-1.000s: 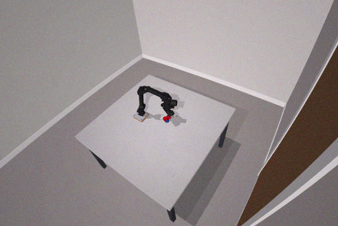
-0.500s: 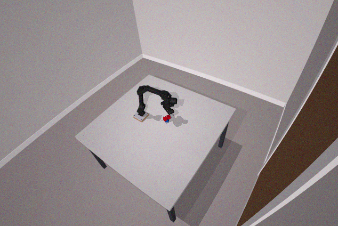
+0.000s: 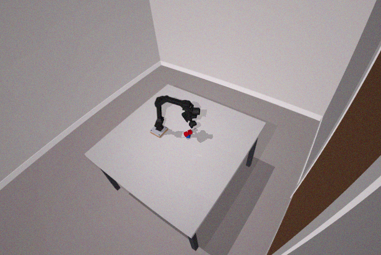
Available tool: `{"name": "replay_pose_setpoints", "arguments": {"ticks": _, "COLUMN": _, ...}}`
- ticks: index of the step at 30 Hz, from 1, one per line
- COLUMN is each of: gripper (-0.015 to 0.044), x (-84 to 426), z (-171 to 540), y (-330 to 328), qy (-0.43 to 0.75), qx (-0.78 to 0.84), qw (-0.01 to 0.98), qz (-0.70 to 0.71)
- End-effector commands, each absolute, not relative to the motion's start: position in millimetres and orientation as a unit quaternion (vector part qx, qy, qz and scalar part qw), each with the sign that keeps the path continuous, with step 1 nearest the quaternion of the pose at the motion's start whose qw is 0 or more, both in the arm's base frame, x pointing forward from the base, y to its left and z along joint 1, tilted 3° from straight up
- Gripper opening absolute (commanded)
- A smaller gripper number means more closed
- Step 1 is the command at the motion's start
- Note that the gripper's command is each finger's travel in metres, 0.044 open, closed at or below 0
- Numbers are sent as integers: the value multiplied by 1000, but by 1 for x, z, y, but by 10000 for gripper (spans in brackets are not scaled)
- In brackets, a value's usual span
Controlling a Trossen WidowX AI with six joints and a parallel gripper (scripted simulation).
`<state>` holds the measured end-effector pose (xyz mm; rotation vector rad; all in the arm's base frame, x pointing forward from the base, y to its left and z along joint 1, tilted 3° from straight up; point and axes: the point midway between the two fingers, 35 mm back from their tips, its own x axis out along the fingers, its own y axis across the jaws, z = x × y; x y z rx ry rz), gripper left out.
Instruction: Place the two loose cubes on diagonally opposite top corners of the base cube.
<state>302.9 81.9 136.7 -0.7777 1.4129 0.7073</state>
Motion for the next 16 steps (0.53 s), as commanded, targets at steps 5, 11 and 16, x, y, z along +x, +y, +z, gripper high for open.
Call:
{"name": "replay_pose_setpoints", "arguments": {"ticks": 5, "gripper": 400, "x": 268, "z": 135, "y": 164, "qy": 616, "qx": -344, "qw": 633, "qz": 319}}
{"name": "replay_pose_setpoints", "arguments": {"ticks": 11, "gripper": 400, "x": 267, "z": 135, "y": 166, "qy": 616, "qx": -344, "qw": 633, "qz": 319}}
{"name": "replay_pose_setpoints", "arguments": {"ticks": 16, "gripper": 400, "x": 267, "z": 135, "y": 166, "qy": 616, "qx": -344, "qw": 633, "qz": 319}}
